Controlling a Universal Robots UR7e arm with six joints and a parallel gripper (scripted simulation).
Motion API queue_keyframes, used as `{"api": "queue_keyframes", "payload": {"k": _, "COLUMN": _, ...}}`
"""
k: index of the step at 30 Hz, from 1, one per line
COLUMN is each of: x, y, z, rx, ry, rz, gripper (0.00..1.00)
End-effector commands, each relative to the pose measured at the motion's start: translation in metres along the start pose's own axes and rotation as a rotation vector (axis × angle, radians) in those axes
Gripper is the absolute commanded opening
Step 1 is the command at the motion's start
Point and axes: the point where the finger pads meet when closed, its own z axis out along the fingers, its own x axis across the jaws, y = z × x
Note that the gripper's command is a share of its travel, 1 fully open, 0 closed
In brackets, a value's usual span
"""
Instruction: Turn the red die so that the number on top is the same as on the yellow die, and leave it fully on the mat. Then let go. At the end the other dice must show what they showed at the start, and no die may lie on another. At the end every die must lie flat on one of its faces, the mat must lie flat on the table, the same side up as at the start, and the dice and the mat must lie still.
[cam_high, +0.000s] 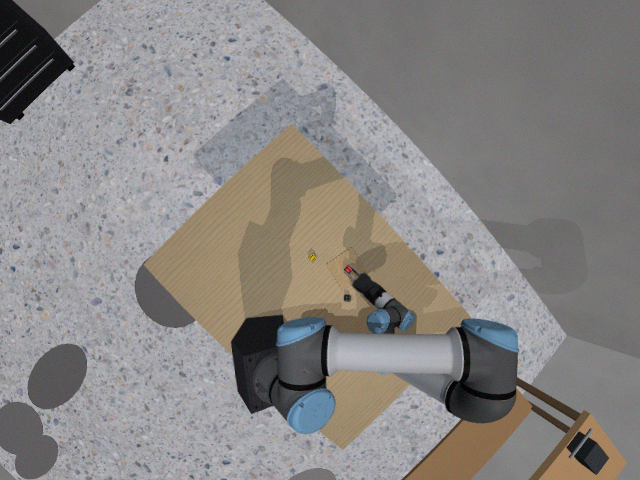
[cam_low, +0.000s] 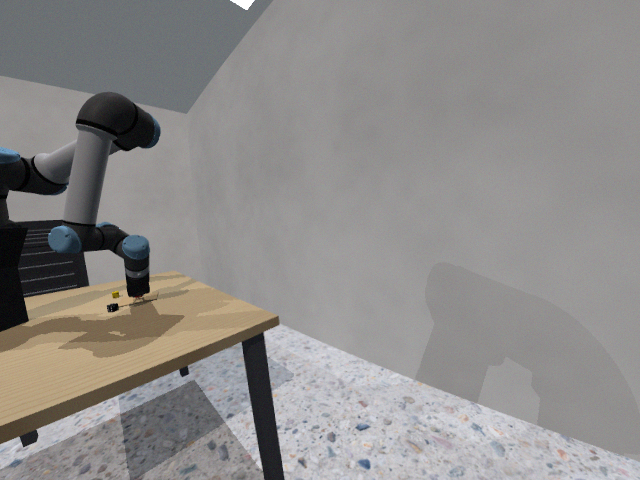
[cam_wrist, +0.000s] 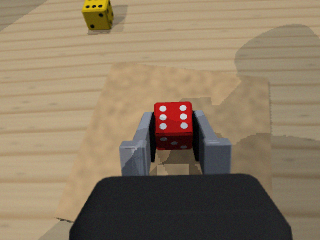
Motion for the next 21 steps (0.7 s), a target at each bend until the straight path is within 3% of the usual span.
{"api": "queue_keyframes", "payload": {"k": 1, "x": 0.001, "y": 0.0001, "z": 0.0007, "rx": 0.0, "ry": 0.001, "rz": -0.002, "gripper": 0.49}}
{"api": "queue_keyframes", "payload": {"k": 21, "x": 0.001, "y": 0.0045, "z": 0.0051, "rx": 0.0, "ry": 0.001, "rz": -0.002, "gripper": 0.49}}
